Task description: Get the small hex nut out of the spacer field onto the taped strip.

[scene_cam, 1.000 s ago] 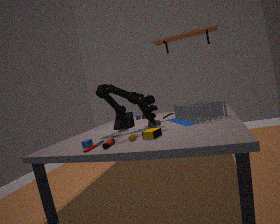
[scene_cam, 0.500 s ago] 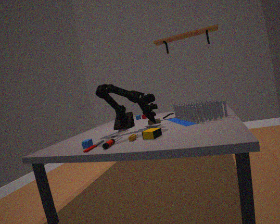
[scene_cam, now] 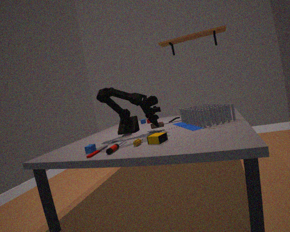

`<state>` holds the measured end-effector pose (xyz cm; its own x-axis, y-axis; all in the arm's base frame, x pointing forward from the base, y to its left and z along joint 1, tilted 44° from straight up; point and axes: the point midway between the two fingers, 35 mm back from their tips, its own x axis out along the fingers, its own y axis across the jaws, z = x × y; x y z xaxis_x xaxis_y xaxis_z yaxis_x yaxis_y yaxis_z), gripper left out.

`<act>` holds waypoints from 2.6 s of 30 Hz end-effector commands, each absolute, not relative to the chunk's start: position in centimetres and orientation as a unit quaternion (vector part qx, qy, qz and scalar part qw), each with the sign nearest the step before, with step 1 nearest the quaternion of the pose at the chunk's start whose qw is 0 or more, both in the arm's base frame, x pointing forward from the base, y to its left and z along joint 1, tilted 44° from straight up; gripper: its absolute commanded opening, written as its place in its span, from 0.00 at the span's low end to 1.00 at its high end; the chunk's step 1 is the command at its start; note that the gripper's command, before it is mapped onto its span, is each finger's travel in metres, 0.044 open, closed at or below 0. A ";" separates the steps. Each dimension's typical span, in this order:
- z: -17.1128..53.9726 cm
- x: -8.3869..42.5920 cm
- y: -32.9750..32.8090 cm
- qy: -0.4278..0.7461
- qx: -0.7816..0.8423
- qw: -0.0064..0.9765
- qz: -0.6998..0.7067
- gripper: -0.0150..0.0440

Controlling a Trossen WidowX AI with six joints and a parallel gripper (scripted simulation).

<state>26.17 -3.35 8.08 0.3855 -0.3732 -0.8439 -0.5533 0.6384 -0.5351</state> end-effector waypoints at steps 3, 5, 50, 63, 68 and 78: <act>8.9 24.4 -3.7 0.548 -0.423 0.718 0.068 0.25; 9.0 24.0 -3.8 0.548 -0.424 0.718 0.068 0.25; 14.7 24.5 9.2 0.566 -0.408 0.711 0.083 0.25; 13.3 24.3 13.7 0.561 -0.436 0.699 0.085 0.25; 12.7 24.2 15.3 0.568 -0.417 0.706 0.065 0.25; 10.7 23.5 19.5 0.579 -0.371 0.726 0.008 0.25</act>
<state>23.79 17.77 11.29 0.3250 -0.4116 -0.8514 -0.4872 0.6987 -0.5238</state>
